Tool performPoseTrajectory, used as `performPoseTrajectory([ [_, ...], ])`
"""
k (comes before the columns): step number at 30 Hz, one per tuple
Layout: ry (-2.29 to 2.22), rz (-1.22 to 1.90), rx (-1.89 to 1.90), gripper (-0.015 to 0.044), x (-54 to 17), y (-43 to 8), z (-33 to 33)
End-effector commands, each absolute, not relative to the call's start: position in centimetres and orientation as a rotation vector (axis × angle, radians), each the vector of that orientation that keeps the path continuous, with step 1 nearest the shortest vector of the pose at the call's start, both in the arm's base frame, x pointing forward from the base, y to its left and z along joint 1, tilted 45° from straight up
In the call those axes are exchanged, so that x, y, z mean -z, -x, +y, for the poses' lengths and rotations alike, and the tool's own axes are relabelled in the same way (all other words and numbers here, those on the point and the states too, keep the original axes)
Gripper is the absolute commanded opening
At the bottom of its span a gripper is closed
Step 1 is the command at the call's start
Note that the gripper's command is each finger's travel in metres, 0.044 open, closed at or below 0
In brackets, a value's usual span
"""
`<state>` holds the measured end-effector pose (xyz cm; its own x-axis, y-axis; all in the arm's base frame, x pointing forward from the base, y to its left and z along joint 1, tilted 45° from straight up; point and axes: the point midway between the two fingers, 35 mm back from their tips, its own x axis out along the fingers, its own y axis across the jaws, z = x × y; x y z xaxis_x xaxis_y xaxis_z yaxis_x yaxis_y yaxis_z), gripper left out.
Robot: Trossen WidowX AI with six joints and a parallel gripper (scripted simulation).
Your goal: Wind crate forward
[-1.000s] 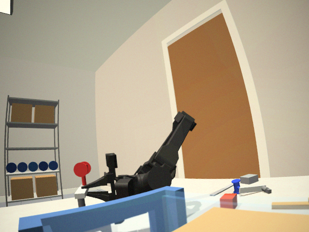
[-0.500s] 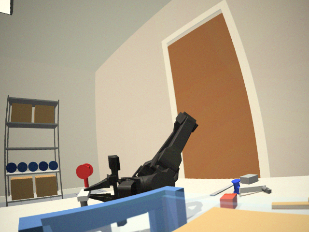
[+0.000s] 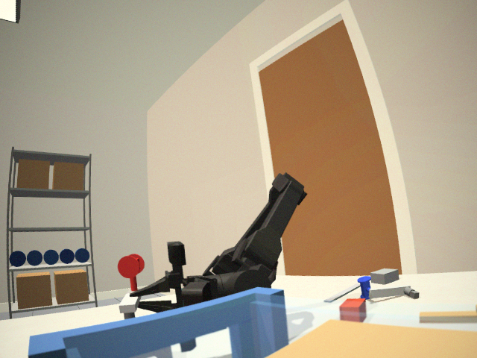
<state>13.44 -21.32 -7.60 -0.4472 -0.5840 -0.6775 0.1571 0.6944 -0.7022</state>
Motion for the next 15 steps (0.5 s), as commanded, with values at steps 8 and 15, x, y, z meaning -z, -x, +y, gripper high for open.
performPoseTrajectory([
  [8, 0.333, 1.851, 0.88, 0.0, 7.73, -13.66, -21.3],
  [15, 0.33, 1.856, 0.882, 0.0, 7.83, -13.66, -21.27],
])
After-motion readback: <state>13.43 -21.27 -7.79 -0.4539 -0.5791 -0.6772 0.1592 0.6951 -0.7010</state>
